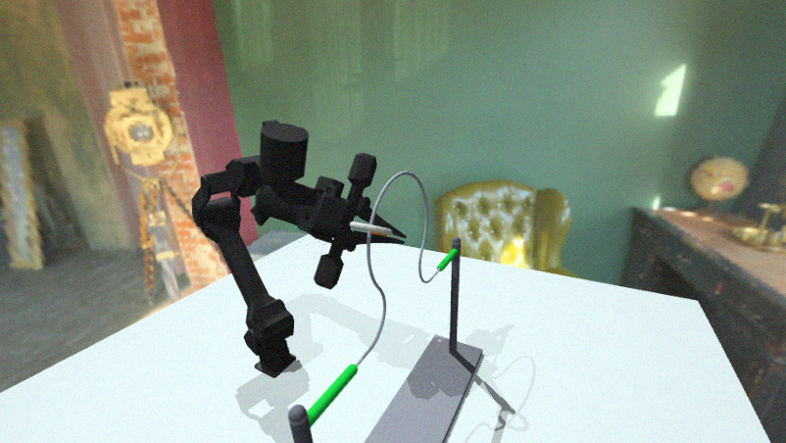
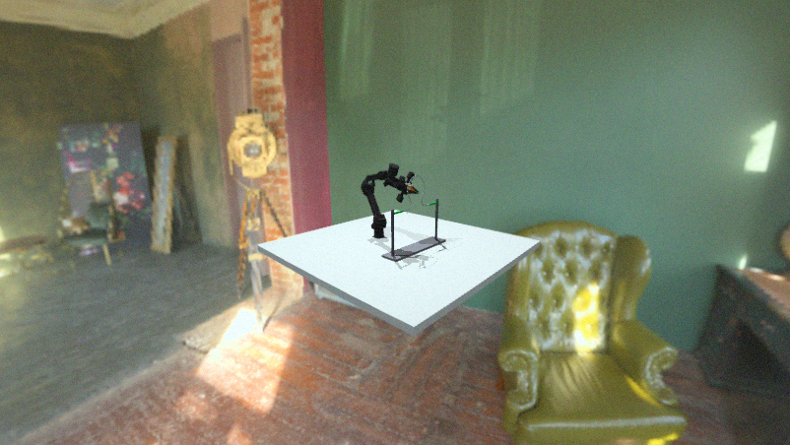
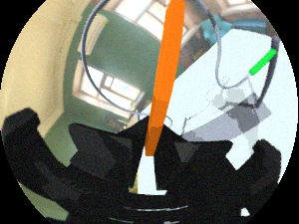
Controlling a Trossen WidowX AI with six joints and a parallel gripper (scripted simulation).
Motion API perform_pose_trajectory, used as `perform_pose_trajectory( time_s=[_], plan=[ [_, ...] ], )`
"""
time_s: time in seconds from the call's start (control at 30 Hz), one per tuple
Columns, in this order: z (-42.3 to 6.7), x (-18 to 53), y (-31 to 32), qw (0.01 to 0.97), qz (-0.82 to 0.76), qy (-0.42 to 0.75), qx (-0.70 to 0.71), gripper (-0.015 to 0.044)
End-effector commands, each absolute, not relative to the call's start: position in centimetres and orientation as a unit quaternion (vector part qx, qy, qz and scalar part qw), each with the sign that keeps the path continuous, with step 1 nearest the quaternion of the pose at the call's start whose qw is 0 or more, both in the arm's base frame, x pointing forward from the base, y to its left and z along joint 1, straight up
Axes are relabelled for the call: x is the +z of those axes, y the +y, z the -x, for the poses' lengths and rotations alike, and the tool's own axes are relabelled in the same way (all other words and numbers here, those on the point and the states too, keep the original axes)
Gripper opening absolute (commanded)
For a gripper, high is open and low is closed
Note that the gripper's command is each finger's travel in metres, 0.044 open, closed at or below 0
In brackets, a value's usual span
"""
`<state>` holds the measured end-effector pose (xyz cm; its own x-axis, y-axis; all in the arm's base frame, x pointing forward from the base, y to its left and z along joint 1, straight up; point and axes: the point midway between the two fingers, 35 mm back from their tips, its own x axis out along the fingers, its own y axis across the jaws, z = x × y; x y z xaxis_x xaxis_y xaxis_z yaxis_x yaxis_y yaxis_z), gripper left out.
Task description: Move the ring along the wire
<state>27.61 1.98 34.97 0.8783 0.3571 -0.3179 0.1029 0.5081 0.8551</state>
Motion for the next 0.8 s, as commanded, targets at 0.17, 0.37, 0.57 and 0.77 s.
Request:
perform_pose_trajectory(
  time_s=[0.17, 0.37, 0.57, 0.77],
  plan=[
    [-27.6, 34.81, 1.78, 0.867, -0.435, 0.237, 0.061, -0.015],
    [-27.61, 34.56, 1.6, 0.884, -0.399, 0.238, 0.051, -0.015],
    [-27.61, 34.33, 1.39, 0.899, -0.363, 0.24, 0.04, -0.015],
    [-27.61, 34.12, 1.17, 0.913, -0.327, 0.241, 0.029, -0.015]
  ],
)
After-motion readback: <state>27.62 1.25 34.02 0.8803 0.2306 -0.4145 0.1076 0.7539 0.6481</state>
